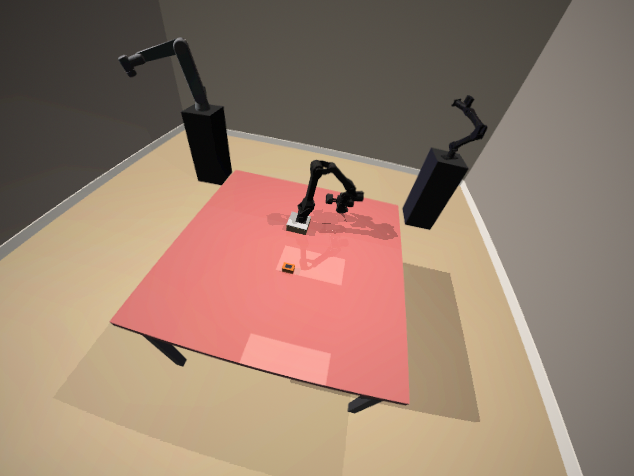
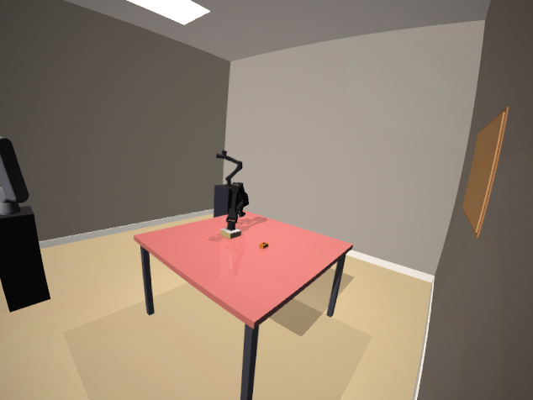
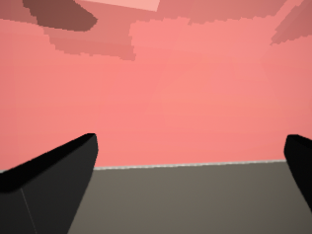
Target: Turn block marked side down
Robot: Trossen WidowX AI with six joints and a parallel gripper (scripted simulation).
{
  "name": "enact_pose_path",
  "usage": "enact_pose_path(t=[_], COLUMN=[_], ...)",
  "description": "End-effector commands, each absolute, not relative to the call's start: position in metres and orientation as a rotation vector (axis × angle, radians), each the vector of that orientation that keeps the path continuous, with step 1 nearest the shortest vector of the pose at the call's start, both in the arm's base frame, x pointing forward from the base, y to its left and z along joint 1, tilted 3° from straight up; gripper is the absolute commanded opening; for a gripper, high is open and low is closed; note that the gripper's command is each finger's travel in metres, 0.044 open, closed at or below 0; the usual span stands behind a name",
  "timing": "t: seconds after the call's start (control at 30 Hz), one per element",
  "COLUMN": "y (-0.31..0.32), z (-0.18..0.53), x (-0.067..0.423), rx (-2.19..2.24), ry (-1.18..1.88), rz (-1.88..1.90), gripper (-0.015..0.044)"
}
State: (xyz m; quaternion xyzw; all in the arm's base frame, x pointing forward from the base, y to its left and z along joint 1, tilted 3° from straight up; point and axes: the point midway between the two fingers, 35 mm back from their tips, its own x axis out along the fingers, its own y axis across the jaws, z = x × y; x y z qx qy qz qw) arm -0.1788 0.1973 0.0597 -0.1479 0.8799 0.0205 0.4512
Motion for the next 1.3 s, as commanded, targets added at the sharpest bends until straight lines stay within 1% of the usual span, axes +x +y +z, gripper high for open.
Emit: enact_pose_path(t=[0.0,0.07,0.23,0.4,0.67,0.83,1.0,1.13,1.27], y=[0.238,0.255,0.271,0.284,0.268,0.233,0.174,0.116,0.052], z=[0.06,0.061,0.063,0.067,0.071,0.076,0.082,0.087,0.09], x=[-0.132,-0.105,-0.055,0.022,0.131,0.207,0.275,0.316,0.345], rx=[-0.25,-0.192,-0.103,-0.004,0.097,0.124,0.123,0.109,0.087], ry=[2.137,2.113,2.057,1.962,1.846,1.737,1.64,1.584,1.548], rz=[0.147,0.182,0.224,0.262,0.269,0.241,0.185,0.126,0.06], gripper=[0.044,0.044,0.044,0.044,0.044,0.044,0.044,0.044,0.044])
